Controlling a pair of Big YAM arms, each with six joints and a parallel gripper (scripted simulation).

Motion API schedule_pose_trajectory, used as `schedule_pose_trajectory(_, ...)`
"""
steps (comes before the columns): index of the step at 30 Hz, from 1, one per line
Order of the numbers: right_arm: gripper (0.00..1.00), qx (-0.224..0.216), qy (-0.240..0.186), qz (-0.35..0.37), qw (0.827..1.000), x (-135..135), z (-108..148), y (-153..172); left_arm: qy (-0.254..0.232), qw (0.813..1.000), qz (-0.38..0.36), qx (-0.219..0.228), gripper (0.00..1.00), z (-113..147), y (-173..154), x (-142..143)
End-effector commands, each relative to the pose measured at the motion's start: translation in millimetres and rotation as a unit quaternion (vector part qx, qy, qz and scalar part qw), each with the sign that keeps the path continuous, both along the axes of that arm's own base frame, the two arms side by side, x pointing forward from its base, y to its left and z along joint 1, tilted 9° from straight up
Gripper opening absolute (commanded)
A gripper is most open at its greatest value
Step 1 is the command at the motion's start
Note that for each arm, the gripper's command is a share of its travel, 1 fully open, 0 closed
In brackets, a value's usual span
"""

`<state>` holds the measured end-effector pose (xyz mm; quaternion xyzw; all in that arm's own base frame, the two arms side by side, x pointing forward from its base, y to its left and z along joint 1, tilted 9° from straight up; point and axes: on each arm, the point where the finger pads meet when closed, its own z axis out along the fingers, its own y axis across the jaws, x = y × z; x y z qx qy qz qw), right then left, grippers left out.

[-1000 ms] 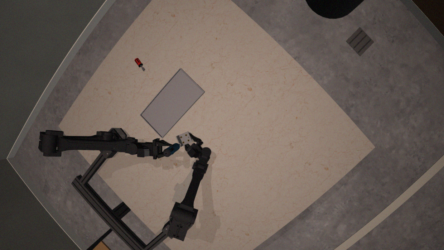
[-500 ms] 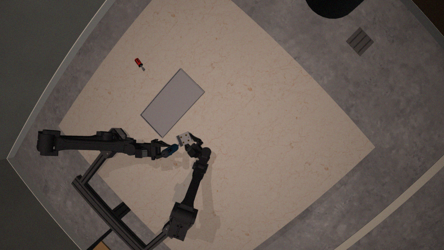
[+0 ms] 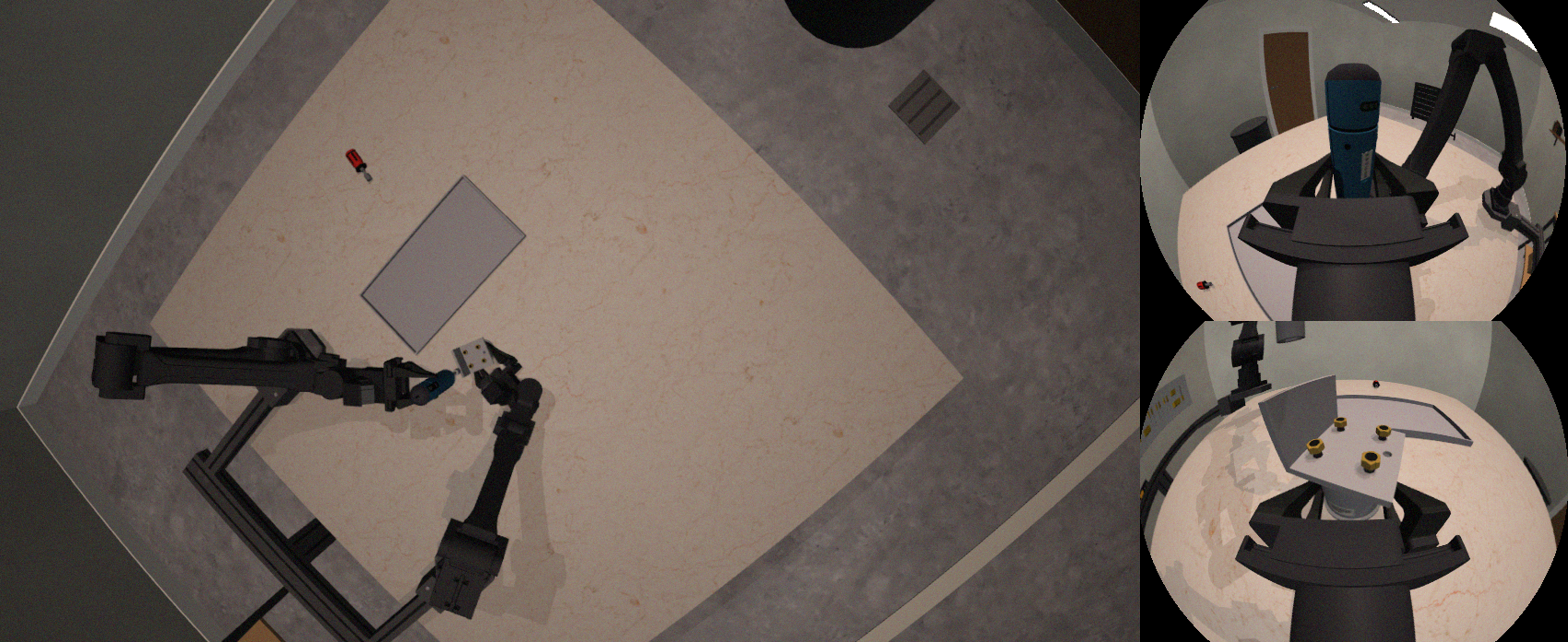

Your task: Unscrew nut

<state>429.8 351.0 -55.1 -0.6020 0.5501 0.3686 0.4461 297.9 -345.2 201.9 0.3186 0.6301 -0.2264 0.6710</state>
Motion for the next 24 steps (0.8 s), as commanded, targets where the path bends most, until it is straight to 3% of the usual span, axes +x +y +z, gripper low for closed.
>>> schedule_pose_trajectory(1,0.59,0.006,-0.012,0.001,1.000,6,8,4,-0.022,1.000,-0.008,-0.014,0.42,22,0,-10)
schedule_pose_trajectory(7,0.59,0.006,-0.012,0.001,1.000,6,8,4,-0.023,1.000,-0.007,-0.015,0.42,22,5,-15)
schedule_pose_trajectory(12,0.59,0.006,-0.012,0.001,1.000,6,8,4,-0.033,0.999,-0.008,-0.028,0.42,37,-1,-10)
schedule_pose_trajectory(14,0.59,0.006,-0.012,0.001,1.000,6,8,4,-0.022,1.000,-0.007,-0.015,0.42,21,7,-16)
schedule_pose_trajectory(24,0.59,0.006,-0.012,0.001,1.000,6,8,4,-0.021,1.000,-0.007,-0.013,0.42,20,16,-25)
